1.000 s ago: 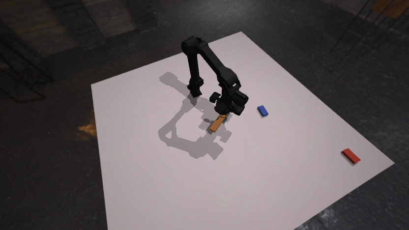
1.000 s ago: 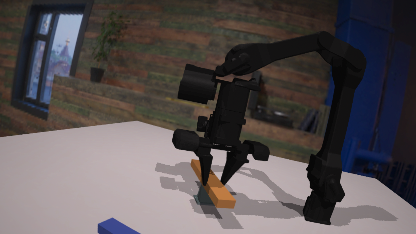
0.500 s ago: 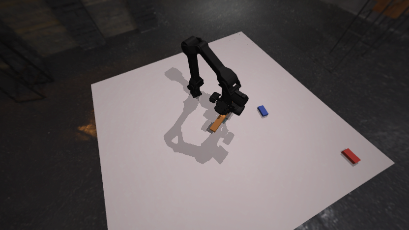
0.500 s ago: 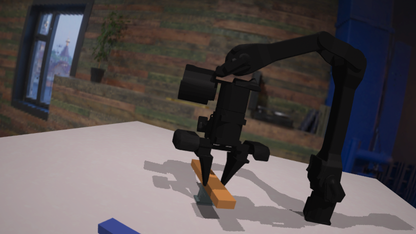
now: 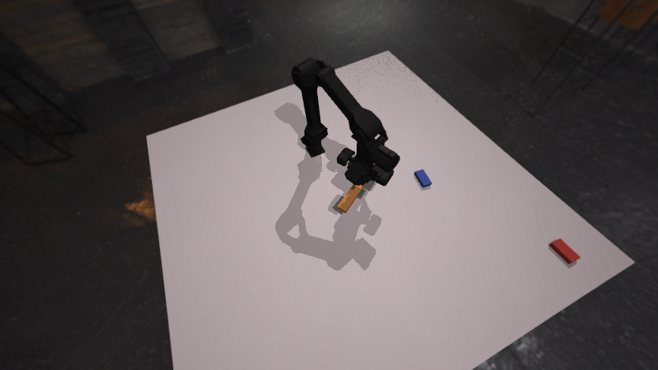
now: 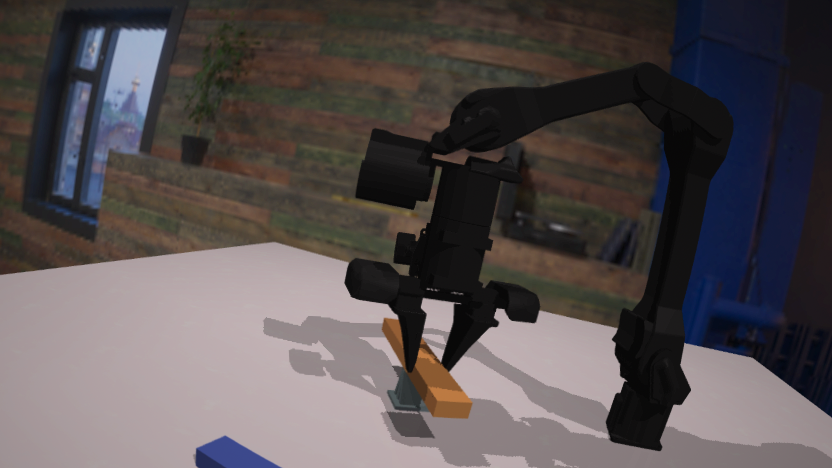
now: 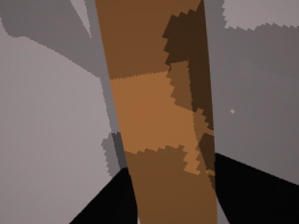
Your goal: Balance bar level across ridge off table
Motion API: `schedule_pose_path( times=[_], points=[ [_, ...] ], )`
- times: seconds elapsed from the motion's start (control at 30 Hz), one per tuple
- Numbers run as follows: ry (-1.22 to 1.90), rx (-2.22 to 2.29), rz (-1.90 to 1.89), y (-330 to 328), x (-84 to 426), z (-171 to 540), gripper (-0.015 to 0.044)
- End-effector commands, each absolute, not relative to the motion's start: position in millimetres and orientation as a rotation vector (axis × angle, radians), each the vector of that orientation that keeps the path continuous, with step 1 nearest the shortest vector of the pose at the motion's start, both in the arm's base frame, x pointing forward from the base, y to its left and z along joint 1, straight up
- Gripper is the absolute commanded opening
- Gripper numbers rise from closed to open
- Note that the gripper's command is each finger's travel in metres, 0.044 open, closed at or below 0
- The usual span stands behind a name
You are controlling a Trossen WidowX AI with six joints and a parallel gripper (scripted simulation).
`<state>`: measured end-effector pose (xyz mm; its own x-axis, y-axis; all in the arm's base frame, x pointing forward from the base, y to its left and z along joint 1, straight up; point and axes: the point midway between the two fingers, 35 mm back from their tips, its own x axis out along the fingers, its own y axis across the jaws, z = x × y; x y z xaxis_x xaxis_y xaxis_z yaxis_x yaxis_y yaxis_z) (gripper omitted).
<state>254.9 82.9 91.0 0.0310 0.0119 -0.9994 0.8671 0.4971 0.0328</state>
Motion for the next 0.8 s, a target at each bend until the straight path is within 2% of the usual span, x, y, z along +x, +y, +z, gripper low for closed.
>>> schedule_pose_path(
  times=[0.0, 0.1, 0.77],
  points=[
    [1.391, 0.836, -0.795, 82.9, 254.8, 90.8, 0.0105],
    [1.391, 0.836, -0.795, 82.9, 254.8, 90.8, 0.0167],
    [1.391, 0.836, -0.795, 82.9, 254.8, 90.8, 0.0169]
  ],
)
